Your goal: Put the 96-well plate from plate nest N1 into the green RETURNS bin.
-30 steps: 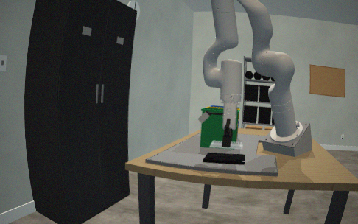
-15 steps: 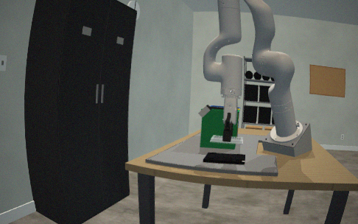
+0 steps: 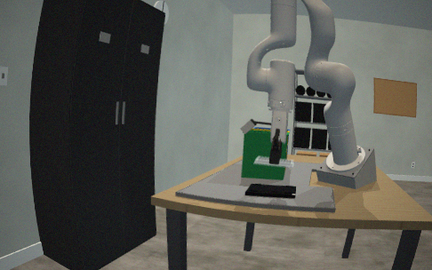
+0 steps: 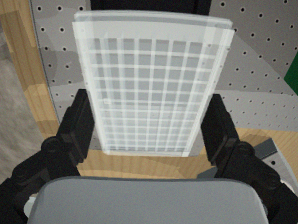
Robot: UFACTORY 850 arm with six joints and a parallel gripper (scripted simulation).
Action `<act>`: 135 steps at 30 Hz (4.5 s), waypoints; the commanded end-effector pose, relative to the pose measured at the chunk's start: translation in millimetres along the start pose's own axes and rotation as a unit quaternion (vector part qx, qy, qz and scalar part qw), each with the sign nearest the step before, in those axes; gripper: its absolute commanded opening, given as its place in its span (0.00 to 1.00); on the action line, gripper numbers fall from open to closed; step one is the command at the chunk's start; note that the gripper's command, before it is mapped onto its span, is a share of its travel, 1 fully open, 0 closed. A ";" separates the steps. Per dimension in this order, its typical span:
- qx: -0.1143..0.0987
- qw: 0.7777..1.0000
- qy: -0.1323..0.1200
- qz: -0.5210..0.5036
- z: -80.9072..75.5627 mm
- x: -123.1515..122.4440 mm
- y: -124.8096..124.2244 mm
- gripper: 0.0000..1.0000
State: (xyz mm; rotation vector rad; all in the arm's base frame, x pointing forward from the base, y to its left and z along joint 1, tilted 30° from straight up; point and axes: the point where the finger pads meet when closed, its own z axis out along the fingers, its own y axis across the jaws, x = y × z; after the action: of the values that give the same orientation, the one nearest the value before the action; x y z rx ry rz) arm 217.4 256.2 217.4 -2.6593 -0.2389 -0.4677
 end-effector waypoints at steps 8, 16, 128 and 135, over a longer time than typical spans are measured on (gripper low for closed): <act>0.002 1.000 -0.020 0.001 -18.7 1.0 -0.4 0.00; 0.002 1.000 -0.020 0.001 -32.0 1.6 -0.3 0.00; 0.001 1.000 -0.020 -0.003 -131.7 22.1 74.9 0.00; 0.001 1.000 -0.020 -0.003 -130.6 27.0 97.8 0.00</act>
State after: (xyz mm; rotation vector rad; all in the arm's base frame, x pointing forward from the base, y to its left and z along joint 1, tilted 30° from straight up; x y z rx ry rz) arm 221.1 126.6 305.6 -2.6803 -0.2517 -0.4210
